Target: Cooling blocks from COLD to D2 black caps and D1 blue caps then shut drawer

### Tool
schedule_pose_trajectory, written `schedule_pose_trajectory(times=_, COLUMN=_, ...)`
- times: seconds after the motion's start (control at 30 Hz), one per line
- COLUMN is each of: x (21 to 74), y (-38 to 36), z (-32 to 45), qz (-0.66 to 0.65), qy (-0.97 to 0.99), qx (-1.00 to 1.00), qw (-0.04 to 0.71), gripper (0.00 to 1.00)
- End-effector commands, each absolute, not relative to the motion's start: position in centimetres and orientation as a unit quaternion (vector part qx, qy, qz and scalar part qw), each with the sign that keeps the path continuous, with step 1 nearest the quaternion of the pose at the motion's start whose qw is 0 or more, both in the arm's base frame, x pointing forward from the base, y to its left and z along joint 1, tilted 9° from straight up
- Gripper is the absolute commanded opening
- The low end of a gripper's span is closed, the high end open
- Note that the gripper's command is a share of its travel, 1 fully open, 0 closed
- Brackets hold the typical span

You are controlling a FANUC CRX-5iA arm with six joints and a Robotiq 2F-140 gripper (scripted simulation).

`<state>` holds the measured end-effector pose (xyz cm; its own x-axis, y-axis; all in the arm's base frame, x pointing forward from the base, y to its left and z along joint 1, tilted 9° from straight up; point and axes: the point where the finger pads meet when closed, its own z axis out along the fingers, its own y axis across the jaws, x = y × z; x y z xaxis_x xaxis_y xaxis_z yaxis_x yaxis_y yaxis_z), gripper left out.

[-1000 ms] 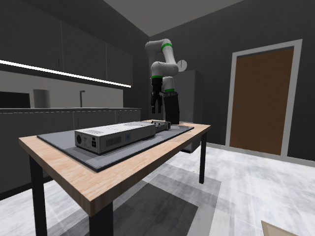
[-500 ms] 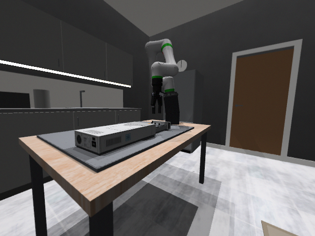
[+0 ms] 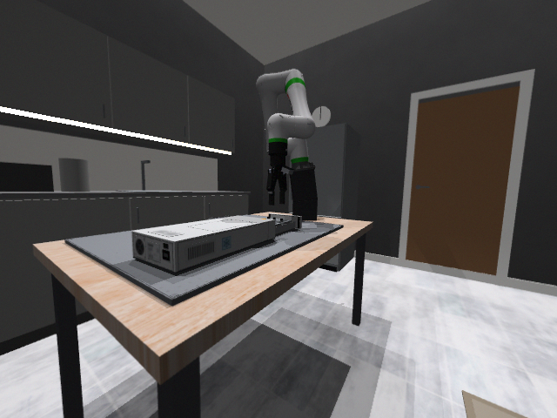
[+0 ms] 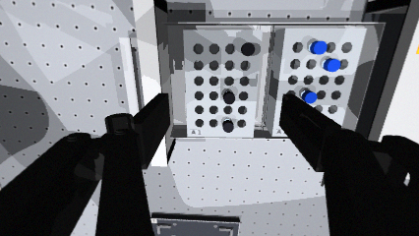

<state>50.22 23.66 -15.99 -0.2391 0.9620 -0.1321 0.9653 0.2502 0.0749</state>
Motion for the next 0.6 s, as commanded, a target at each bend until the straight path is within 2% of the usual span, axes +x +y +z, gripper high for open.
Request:
schedule_pose_trajectory(times=0.0, x=50.3, y=23.7, z=-16.3, qz=-0.01, qy=0.787, qx=0.612, qw=0.076, gripper=0.66)
schedule_pose_trajectory(times=0.57, x=50.5, y=23.5, z=-18.3, qz=-0.01, qy=0.787, qx=0.612, qw=0.076, gripper=0.66)
